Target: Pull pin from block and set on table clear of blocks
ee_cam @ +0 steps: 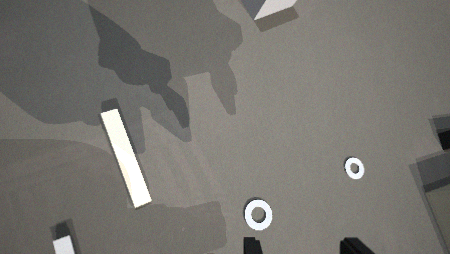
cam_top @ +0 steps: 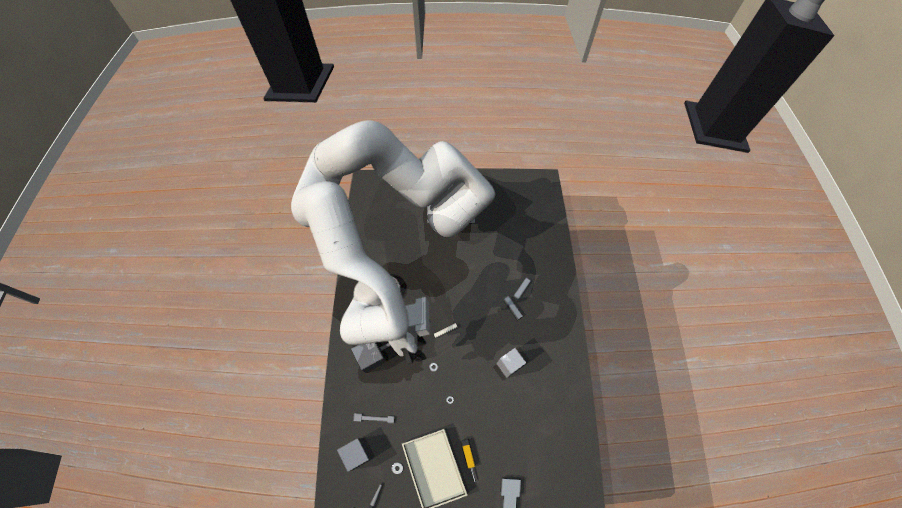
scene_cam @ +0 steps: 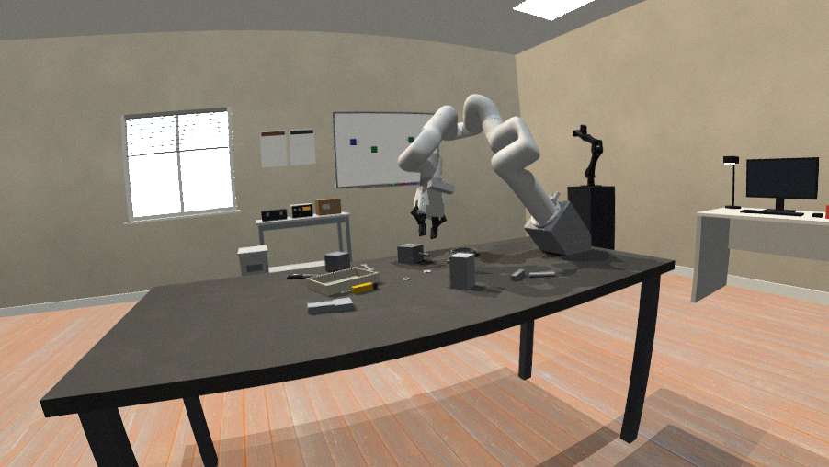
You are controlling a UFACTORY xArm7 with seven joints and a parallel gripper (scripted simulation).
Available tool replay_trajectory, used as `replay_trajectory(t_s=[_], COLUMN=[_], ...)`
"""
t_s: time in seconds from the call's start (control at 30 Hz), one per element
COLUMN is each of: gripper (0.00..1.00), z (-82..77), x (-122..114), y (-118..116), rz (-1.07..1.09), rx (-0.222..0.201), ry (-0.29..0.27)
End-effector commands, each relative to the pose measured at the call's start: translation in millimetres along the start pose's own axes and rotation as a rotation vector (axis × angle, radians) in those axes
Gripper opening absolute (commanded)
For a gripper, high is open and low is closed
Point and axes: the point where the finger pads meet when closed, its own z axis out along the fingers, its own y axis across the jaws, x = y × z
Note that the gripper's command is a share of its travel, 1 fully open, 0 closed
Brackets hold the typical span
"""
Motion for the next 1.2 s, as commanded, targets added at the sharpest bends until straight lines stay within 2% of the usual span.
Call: replay_trajectory(t_s=[0.0,0.37,0.77,1.17], gripper=[0.43,0.43,0.43,0.43], z=[-1.7,-2.2,-6.2,-6.6], x=[-7.0,-9.7,-34.3,-36.4], y=[-2.8,-4.2,-15.6,-16.4], rz=[-0.005,-0.007,-0.030,-0.033], rx=[0.011,0.015,0.054,0.056], ry=[-0.003,-0.005,-0.021,-0.022])
